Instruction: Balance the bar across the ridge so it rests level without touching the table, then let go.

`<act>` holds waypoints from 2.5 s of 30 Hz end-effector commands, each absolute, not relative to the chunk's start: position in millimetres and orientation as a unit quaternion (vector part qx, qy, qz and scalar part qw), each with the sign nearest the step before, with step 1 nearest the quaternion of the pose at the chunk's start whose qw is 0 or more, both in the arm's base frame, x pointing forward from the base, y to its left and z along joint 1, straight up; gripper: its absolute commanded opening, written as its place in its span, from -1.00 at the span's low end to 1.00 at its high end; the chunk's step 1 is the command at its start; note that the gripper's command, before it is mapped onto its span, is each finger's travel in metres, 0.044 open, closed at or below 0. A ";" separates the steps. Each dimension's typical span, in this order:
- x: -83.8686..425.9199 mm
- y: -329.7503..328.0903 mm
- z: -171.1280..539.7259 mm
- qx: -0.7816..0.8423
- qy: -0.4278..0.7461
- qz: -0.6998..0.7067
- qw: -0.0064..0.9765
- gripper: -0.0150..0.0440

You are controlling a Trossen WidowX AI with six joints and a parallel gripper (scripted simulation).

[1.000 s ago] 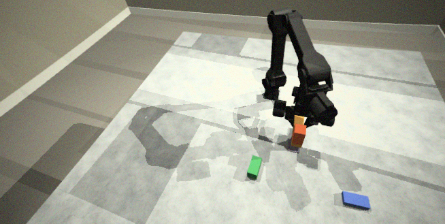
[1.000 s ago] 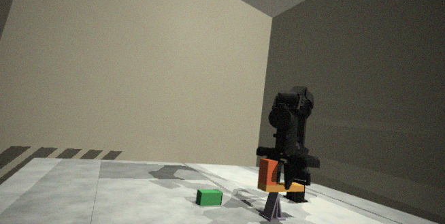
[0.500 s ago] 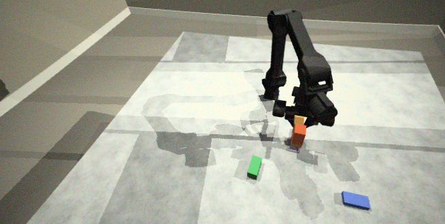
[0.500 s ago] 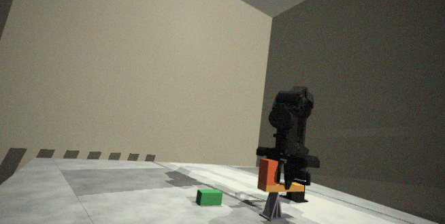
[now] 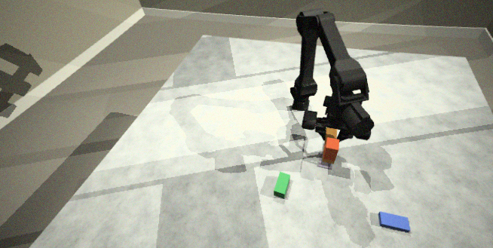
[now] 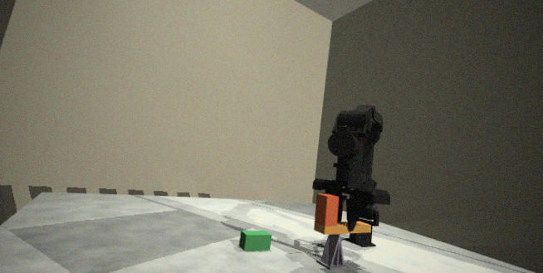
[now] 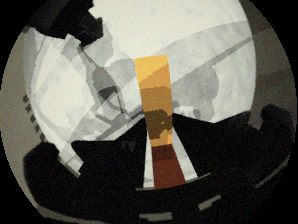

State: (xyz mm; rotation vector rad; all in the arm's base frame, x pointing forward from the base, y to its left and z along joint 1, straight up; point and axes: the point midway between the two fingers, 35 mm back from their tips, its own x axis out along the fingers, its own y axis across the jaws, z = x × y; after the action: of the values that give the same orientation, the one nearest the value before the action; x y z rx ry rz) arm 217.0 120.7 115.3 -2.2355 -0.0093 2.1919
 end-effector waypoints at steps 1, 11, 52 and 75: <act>217.0 120.7 115.3 -0.714 -0.003 0.700 0.005 0.08; 217.0 120.7 115.3 -0.714 -0.003 0.700 0.005 0.09; 219.9 122.3 142.7 -0.714 -0.003 0.700 0.006 1.00; 215.1 119.6 215.1 -0.715 -0.004 0.699 0.006 1.00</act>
State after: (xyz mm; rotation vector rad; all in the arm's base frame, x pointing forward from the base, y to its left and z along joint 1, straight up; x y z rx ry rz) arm 215.4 119.8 215.1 -2.2410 -0.0140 2.1821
